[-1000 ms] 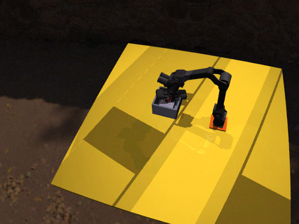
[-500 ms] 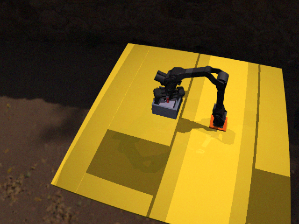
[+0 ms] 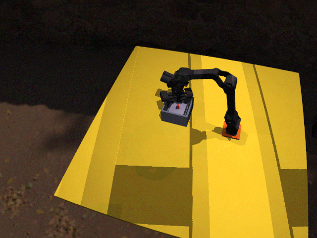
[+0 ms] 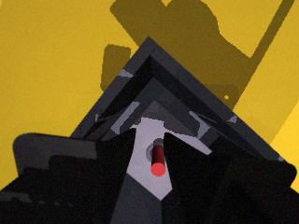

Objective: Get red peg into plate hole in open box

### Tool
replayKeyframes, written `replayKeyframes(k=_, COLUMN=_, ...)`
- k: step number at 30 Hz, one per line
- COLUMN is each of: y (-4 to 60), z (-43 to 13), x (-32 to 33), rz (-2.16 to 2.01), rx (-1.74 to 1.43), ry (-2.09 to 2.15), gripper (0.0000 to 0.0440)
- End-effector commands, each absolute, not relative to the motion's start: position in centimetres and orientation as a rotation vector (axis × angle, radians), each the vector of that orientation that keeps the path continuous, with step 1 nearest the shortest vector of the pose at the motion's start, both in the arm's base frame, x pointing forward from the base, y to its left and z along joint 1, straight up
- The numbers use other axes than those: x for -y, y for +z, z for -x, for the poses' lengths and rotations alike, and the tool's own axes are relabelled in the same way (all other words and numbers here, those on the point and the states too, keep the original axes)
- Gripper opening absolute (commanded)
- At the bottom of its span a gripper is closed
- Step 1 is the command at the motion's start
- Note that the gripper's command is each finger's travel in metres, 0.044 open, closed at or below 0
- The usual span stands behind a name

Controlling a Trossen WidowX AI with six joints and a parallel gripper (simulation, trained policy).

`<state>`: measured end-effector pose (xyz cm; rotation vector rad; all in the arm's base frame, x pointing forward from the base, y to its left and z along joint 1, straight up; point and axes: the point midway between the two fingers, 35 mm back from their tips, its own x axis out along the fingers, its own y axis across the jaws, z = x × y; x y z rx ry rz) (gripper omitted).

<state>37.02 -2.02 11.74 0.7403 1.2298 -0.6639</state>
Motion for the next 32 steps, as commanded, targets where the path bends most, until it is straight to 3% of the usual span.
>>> replayKeyframes(k=1, y=11.6, z=-37.5, x=2.5, rz=-0.732, rx=-1.246, ry=-0.663, gripper=0.0139)
replayKeyframes(k=32, y=11.8, z=-38.5, x=9.4, rz=-0.723, rx=-1.268, ry=-0.759, gripper=0.0156)
